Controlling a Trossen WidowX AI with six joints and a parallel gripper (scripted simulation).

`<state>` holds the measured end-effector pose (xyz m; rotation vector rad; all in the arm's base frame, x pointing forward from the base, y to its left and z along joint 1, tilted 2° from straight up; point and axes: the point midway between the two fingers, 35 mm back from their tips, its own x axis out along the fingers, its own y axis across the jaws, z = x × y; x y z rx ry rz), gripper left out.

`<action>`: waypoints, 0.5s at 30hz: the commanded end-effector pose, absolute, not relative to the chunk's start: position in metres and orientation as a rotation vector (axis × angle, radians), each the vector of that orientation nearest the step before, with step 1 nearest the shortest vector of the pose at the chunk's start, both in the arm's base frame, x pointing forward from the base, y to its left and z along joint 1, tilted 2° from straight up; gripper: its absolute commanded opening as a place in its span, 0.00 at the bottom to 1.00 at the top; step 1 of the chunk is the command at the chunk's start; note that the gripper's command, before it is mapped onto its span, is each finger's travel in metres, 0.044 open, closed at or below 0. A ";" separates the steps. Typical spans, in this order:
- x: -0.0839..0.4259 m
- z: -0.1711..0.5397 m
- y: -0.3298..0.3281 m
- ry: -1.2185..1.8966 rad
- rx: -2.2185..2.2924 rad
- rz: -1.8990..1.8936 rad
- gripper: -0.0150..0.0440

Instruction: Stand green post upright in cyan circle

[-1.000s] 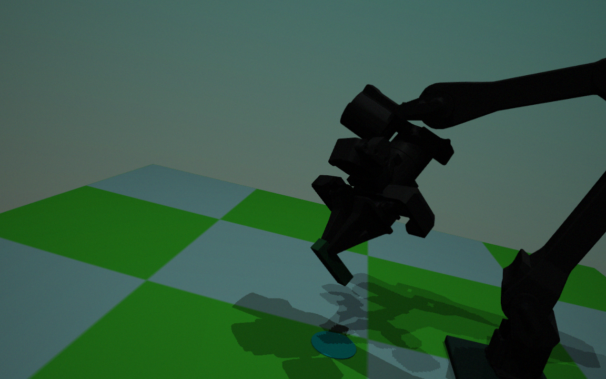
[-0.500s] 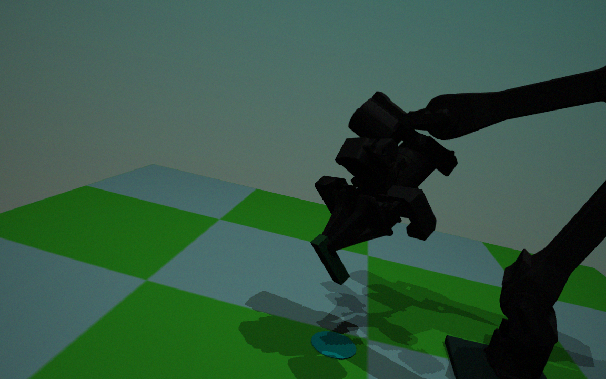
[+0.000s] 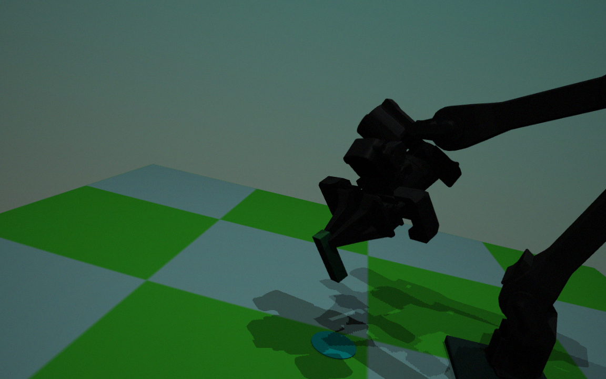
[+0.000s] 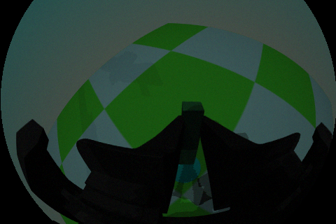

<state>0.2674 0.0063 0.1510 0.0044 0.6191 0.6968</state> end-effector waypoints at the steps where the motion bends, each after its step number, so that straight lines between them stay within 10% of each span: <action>1: 0.266 0.153 0.006 0.582 0.006 0.702 0.29; 15: 0.262 0.155 0.003 0.484 0.019 0.710 0.29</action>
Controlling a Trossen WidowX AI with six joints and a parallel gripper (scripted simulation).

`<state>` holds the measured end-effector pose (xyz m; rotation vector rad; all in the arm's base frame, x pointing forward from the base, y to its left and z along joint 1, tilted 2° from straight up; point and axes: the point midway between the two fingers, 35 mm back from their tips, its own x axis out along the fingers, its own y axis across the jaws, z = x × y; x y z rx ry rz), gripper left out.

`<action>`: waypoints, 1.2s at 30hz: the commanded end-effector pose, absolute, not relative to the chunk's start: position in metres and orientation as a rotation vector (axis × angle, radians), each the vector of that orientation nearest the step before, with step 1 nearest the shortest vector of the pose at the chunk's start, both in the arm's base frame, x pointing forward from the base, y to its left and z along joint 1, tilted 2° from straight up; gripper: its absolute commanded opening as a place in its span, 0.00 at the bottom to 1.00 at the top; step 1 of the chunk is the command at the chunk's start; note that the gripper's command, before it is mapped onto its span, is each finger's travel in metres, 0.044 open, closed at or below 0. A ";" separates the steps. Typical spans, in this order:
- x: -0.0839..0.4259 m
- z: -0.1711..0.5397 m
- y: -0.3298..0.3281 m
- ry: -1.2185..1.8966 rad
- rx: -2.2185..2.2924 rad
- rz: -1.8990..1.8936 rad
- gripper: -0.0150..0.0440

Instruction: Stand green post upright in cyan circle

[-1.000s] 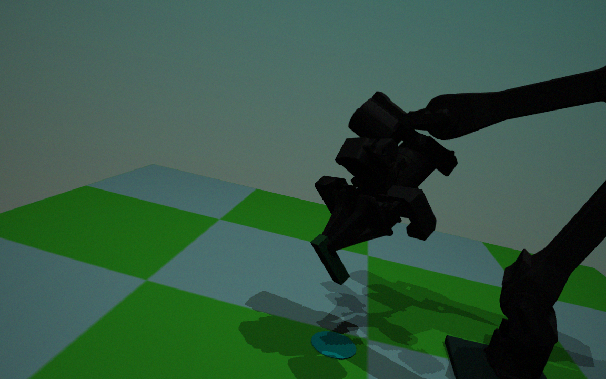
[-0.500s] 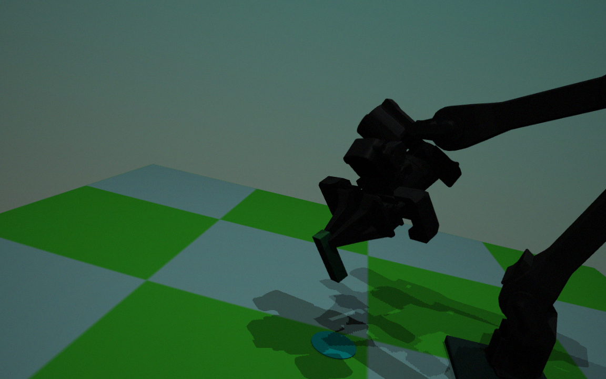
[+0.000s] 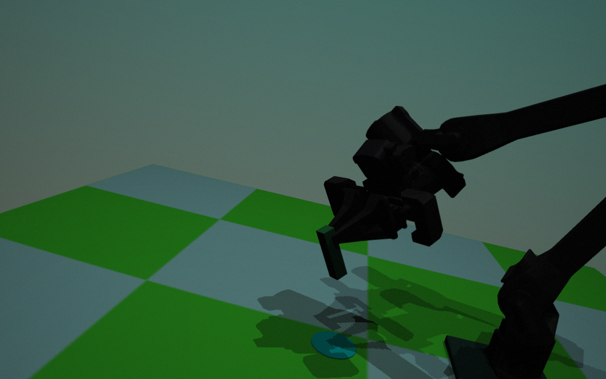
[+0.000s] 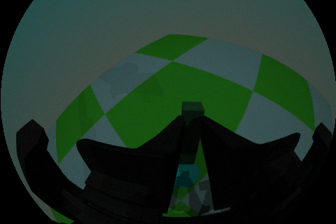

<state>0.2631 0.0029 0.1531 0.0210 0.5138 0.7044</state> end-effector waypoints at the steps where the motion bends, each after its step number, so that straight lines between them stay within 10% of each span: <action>1: 0.261 0.155 0.003 0.477 0.020 0.710 0.29; 36: 0.243 0.160 -0.003 0.239 0.018 0.731 0.29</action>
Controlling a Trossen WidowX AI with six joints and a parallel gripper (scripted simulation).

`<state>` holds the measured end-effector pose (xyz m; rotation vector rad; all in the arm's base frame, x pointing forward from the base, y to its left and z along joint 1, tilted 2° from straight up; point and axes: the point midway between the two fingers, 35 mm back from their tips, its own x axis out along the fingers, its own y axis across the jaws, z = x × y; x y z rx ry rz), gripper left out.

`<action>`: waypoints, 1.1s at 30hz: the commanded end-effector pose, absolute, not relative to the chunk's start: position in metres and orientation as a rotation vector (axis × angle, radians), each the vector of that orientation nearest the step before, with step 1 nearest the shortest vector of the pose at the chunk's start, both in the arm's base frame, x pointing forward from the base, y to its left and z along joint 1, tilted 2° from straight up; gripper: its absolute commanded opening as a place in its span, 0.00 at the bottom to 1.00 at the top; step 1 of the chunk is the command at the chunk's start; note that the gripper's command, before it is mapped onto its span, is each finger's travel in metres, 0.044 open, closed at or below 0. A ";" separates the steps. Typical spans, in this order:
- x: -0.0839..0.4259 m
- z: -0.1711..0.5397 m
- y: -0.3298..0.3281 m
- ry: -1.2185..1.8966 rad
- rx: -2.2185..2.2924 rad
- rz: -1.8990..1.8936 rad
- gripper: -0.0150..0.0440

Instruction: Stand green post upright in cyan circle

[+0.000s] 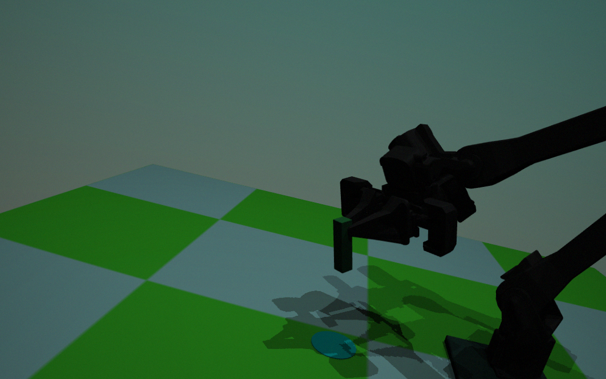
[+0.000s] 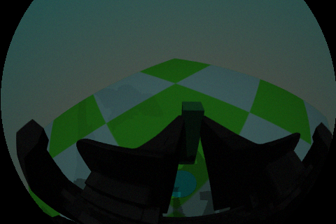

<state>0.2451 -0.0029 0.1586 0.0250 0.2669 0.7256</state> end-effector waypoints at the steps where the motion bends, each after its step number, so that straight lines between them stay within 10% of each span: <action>1: 0.242 0.160 -0.003 0.232 0.017 0.732 0.29; 33: 0.221 0.162 -0.003 0.063 -0.014 0.753 0.29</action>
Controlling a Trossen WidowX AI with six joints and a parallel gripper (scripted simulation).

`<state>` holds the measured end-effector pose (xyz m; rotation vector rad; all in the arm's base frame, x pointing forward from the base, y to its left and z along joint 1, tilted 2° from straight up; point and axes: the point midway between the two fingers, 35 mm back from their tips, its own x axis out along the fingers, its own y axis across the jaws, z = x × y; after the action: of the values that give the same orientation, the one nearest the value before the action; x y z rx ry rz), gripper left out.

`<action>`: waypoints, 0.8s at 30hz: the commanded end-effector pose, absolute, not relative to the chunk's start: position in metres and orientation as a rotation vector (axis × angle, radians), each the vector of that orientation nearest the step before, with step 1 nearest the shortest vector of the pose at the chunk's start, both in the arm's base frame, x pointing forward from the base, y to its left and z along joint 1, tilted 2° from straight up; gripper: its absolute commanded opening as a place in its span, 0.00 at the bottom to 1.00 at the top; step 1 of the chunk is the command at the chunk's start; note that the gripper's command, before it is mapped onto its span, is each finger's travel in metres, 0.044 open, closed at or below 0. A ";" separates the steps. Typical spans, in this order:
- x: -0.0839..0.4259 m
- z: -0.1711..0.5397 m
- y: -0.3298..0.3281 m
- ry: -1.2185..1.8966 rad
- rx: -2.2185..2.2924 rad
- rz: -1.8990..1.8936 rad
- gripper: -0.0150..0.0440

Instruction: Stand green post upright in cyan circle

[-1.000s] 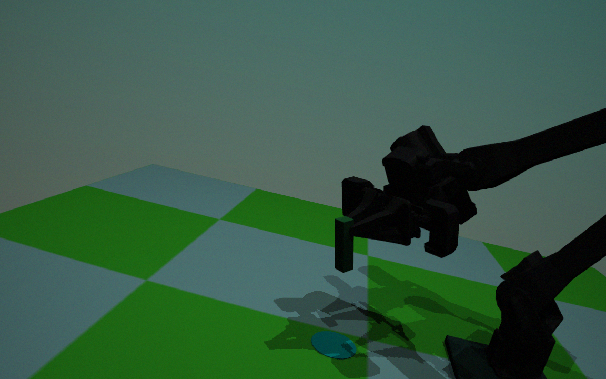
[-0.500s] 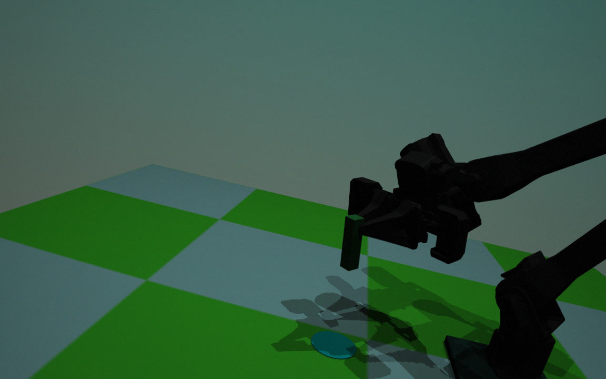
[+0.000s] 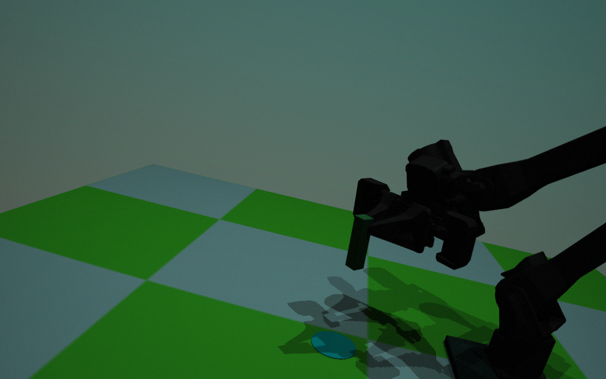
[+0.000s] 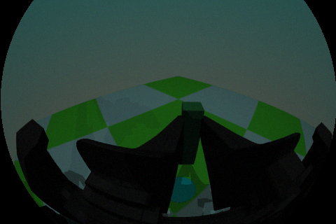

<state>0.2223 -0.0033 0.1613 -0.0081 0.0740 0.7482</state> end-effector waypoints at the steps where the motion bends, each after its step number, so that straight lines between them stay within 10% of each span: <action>1: 0.221 0.162 -0.003 0.063 -0.014 0.753 0.29; 24: 0.229 0.133 -0.009 0.063 -0.014 0.753 0.29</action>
<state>0.2280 -0.0085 0.1406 -0.0185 0.0643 0.7499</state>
